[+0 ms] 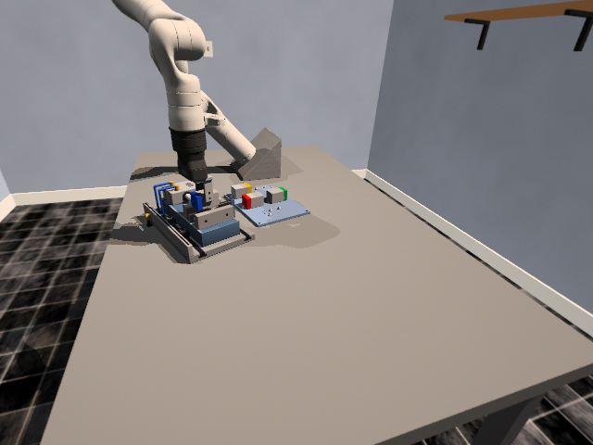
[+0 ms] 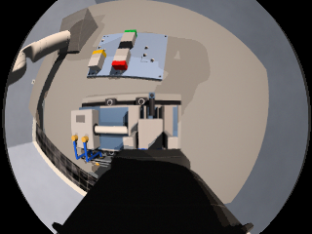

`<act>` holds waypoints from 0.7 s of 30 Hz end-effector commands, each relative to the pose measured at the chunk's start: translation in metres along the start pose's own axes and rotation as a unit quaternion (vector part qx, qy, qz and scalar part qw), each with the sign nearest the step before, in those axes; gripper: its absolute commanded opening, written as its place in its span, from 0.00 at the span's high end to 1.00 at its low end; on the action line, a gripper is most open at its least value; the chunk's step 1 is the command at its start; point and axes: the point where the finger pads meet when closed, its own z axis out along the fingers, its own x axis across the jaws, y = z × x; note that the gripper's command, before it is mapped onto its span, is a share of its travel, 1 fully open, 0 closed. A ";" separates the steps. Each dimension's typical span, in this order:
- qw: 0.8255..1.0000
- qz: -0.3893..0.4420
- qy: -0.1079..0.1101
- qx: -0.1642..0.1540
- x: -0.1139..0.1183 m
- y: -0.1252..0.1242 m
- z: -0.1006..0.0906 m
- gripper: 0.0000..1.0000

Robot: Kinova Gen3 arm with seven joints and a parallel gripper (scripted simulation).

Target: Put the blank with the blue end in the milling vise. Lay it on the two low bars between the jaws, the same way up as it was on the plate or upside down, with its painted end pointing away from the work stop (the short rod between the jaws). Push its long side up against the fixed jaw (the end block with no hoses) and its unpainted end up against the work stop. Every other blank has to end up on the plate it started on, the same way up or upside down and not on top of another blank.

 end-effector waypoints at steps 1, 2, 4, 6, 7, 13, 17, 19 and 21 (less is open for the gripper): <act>1.000 0.000 0.001 0.000 0.001 0.000 -0.001 1.00; 1.000 0.000 0.001 0.000 0.001 0.000 -0.001 1.00; 1.000 0.000 0.001 0.000 0.001 0.000 0.000 1.00; 1.000 0.000 0.001 0.000 0.001 0.000 0.000 1.00; 1.000 0.000 0.001 0.000 0.001 0.000 0.000 1.00; 1.000 0.000 0.001 0.000 0.001 0.000 0.000 1.00; 1.000 0.000 0.001 0.000 0.001 0.000 0.001 1.00; 1.000 0.000 0.001 0.000 0.001 0.000 0.001 1.00; 1.000 0.000 0.001 0.000 0.001 0.000 0.001 1.00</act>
